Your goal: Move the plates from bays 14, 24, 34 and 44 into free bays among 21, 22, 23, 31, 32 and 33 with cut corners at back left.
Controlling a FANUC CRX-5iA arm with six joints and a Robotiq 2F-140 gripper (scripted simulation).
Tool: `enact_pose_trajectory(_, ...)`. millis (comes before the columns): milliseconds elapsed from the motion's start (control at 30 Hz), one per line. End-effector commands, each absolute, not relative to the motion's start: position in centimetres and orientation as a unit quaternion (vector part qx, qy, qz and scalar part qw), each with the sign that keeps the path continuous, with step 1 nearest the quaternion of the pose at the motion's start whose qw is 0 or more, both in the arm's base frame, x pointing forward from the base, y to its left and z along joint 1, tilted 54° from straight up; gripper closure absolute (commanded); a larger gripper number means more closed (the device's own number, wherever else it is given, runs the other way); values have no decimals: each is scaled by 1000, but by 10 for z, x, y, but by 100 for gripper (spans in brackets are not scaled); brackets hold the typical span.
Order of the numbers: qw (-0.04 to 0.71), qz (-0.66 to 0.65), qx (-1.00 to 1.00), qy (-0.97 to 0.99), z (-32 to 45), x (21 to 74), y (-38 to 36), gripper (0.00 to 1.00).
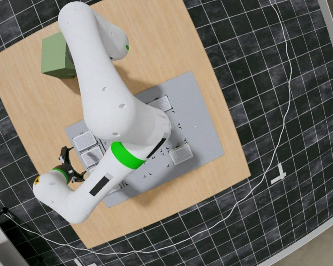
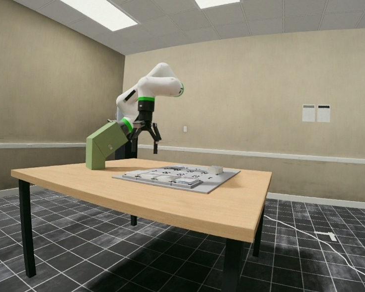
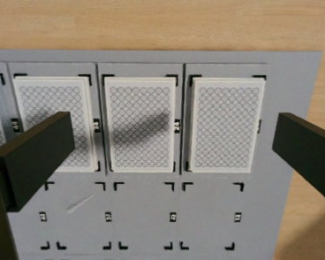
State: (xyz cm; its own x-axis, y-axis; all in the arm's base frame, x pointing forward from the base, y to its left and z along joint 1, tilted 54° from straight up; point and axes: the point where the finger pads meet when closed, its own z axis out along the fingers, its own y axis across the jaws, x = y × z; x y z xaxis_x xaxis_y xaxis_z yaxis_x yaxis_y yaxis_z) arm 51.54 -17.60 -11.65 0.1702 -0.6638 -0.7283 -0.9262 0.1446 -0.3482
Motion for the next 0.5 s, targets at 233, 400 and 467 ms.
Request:
enact_pose_trajectory(233, 425, 153, -636, 626, -107, 540, -181, 0)
enact_pose_trajectory(400, 425, 154, -636, 626, -107, 540, -181, 0)
enact_pose_trajectory(467, 425, 153, -636, 626, -107, 540, -181, 0)
